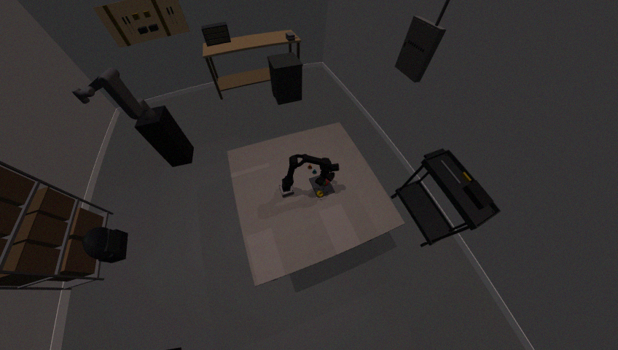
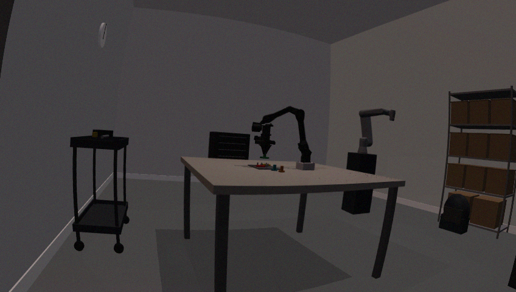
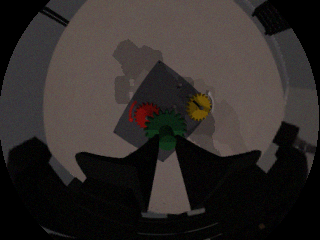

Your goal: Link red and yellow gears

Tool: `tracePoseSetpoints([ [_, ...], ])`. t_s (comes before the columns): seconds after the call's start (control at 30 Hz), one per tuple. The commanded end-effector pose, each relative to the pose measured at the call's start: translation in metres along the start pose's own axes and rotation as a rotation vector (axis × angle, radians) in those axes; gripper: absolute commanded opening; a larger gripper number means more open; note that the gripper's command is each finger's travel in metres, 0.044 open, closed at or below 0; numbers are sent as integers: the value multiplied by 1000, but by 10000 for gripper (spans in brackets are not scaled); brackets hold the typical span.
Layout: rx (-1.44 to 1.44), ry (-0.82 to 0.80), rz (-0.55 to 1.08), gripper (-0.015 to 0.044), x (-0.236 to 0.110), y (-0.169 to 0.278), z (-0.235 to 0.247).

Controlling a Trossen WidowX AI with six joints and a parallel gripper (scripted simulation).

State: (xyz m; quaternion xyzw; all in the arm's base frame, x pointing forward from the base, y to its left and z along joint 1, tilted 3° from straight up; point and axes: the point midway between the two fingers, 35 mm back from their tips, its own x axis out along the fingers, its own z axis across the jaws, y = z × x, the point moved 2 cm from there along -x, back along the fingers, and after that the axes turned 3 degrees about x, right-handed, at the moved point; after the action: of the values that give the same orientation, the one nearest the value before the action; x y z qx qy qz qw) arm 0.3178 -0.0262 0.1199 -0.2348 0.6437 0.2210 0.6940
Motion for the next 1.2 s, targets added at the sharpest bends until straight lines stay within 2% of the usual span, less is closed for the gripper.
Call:
tracePoseSetpoints([
  [0.0, -5, -4, 0, 0, 2, -8, -5],
  [0.4, -10, -7, -2, 0, 10, -30, -20],
  [1.17, -10, -7, -2, 0, 9, -31, -20],
])
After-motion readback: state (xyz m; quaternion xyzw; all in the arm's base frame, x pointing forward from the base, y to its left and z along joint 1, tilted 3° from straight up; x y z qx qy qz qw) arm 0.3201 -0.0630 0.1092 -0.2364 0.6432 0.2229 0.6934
